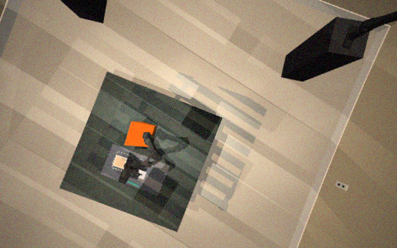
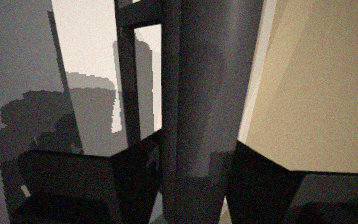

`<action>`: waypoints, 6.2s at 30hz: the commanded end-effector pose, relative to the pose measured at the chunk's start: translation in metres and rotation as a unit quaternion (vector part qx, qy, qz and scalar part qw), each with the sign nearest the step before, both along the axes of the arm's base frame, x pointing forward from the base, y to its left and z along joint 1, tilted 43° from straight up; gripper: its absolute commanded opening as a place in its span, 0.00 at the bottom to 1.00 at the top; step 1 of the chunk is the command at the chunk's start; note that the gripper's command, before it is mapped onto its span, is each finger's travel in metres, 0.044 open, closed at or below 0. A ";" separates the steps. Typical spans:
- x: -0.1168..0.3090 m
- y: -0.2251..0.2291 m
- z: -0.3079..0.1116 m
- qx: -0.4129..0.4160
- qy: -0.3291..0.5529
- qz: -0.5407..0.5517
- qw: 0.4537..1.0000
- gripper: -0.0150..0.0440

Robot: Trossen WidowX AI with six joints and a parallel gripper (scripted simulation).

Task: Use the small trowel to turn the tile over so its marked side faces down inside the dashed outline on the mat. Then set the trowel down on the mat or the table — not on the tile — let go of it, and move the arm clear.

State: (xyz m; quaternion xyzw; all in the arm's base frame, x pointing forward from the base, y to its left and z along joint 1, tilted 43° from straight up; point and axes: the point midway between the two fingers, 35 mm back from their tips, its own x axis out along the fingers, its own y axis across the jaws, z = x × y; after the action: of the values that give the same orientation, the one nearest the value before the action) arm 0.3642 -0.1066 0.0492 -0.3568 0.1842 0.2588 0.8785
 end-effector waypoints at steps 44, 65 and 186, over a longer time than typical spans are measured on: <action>0.001 -0.209 -0.196 0.005 0.028 -0.017 0.999 0.25; -0.045 -0.244 -0.288 0.002 0.009 -0.021 1.000 0.25; 0.055 0.179 0.049 -0.023 -0.227 0.228 0.947 0.76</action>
State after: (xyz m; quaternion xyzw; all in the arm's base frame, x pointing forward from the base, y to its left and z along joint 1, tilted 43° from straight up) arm 0.4261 0.0792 0.0975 -0.4592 -0.1021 0.3596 0.8059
